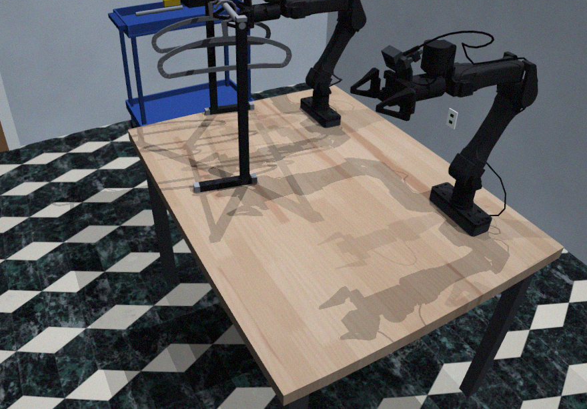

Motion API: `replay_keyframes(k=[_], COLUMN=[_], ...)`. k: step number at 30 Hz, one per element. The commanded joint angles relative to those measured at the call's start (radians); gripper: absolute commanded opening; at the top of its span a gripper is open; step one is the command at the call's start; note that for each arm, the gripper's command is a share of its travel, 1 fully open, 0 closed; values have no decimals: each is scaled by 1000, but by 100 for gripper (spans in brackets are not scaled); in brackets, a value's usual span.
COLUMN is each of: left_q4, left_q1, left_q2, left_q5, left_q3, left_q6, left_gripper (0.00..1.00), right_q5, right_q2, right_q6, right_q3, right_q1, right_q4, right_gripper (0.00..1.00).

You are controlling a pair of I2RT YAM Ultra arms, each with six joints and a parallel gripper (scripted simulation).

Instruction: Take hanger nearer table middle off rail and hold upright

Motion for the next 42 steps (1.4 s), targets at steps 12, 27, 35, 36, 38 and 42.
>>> replay_keyframes(k=[12,27,35,36,38,42], left_q4=[12,123,292,315,361,454], left_q1=[0,-113,-366,-396,-461,-588], left_q2=[-13,-144,-214,-216,-203,-177], left_q5=[1,196,210,216,223,247], left_q3=[22,-99,-208,-217,-235,-261], left_q6=[-2,-72,-98,-100,-98,-95], left_gripper=[100,100,100,100,100,100], right_q5=[1,190,358,381,430,550], right_q2=[-13,33,92,99,114,150], right_q6=[-1,94,176,187,209,258], right_q3=[17,96,228,245,283,370], right_q1=[0,77,181,195,227,306], right_q4=[1,-195,-379,-402,-454,-572], right_gripper=[100,31,31,31,31,31])
